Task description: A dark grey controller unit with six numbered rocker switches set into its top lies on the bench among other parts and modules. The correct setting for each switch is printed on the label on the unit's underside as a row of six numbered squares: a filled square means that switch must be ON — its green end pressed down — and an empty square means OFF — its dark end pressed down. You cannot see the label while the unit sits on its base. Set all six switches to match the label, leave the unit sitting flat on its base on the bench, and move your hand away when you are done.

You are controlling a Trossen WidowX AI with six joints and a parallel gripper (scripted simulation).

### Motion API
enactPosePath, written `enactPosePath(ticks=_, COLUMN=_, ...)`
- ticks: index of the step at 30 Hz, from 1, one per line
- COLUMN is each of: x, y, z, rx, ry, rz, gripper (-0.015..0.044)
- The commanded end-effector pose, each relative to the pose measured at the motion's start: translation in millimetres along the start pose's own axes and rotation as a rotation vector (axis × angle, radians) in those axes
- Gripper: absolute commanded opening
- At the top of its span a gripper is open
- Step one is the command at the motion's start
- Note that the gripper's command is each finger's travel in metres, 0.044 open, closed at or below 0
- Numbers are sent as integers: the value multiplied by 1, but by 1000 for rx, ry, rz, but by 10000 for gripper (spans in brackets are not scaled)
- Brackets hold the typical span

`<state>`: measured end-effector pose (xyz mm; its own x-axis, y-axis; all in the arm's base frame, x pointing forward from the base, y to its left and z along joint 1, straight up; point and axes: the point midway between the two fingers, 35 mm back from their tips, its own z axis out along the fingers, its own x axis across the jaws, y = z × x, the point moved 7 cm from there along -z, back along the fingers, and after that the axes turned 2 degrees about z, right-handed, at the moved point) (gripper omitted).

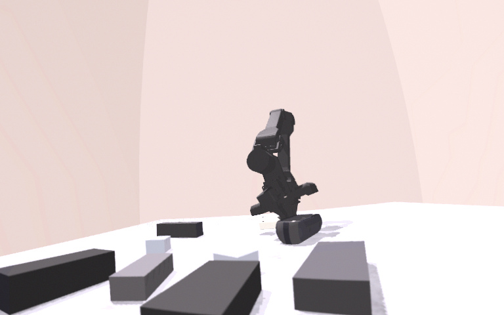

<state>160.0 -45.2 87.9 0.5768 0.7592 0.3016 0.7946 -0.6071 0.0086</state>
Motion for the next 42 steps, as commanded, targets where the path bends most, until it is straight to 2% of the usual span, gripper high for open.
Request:
enactPosePath(ticks=1, x=1, y=-1, z=1, rx=1, ry=-2, rz=4, gripper=0)
enactPosePath(ticks=42, x=44, y=6, z=14, rx=1, ry=2, rz=4, gripper=0)
